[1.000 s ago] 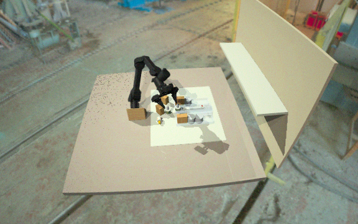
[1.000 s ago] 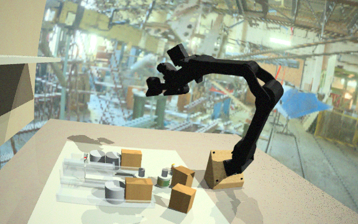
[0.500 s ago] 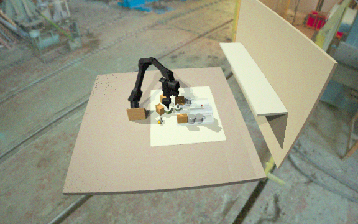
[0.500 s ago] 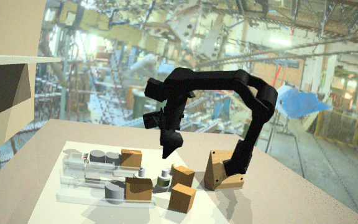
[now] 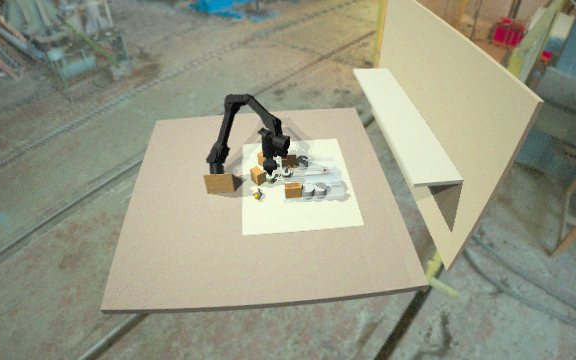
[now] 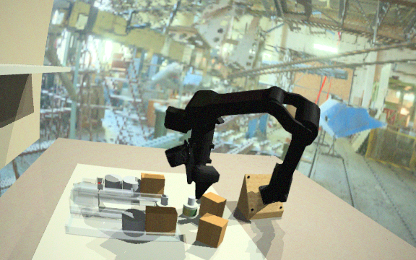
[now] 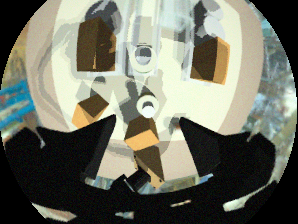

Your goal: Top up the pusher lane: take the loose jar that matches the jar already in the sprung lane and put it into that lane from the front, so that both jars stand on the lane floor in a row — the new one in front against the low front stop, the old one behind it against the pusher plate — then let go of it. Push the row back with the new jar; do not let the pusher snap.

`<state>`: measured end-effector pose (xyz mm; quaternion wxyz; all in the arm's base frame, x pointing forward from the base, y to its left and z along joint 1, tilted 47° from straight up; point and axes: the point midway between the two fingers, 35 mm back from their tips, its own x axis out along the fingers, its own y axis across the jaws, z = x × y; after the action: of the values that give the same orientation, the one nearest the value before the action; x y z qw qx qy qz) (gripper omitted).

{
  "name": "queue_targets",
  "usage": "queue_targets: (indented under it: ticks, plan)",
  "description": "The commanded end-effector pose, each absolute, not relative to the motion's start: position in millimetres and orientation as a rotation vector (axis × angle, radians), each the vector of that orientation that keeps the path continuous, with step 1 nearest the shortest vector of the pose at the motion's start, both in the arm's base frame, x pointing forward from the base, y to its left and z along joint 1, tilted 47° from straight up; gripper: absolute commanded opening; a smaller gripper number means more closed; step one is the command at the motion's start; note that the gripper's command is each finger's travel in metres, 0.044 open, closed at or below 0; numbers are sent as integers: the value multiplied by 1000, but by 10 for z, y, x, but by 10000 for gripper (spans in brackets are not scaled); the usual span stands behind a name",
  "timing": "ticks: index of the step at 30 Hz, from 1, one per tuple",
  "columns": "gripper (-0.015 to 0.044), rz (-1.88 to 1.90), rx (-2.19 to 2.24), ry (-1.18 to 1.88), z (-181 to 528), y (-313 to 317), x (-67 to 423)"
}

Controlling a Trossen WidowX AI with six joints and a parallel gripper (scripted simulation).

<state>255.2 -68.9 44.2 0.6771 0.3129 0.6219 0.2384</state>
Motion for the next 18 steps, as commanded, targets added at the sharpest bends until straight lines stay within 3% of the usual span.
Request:
queue_targets:
  ticks: [1, 18]
  plan:
    - [440, 536, 711, 1397, 350, -593, 2565]
    - [440, 536, 712, 1397, 150, -395, 2605]
